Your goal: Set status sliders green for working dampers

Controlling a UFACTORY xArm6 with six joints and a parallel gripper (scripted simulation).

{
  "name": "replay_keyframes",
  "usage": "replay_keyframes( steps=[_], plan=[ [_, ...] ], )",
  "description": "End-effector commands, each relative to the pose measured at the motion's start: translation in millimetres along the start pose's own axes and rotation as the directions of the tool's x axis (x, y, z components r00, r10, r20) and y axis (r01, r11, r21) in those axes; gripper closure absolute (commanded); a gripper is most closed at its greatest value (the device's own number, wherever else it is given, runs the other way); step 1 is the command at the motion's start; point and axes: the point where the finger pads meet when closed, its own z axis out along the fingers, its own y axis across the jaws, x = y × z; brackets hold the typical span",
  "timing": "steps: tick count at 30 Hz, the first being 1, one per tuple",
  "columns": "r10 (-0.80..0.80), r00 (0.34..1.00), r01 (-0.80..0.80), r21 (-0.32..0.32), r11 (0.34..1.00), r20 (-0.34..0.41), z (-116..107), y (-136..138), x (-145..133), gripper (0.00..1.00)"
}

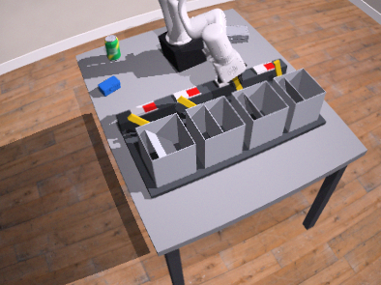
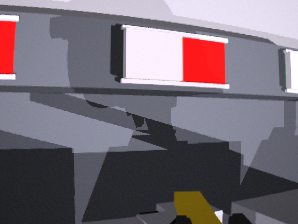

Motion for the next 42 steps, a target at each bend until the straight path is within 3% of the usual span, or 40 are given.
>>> replay_keyframes(
  steps=[1,25,42],
  plan=[
    [-0.001,1.0,0.001,0.001,1.0,0.004,-1,0,-1,0.81],
    [-0.001,1.0,0.001,0.072,0.997,0.004,-1,8,-1,0.81],
    [-0.001,1.0,0.0,0.187,0.982,0.004,1,19,-1,0.81]
  ],
)
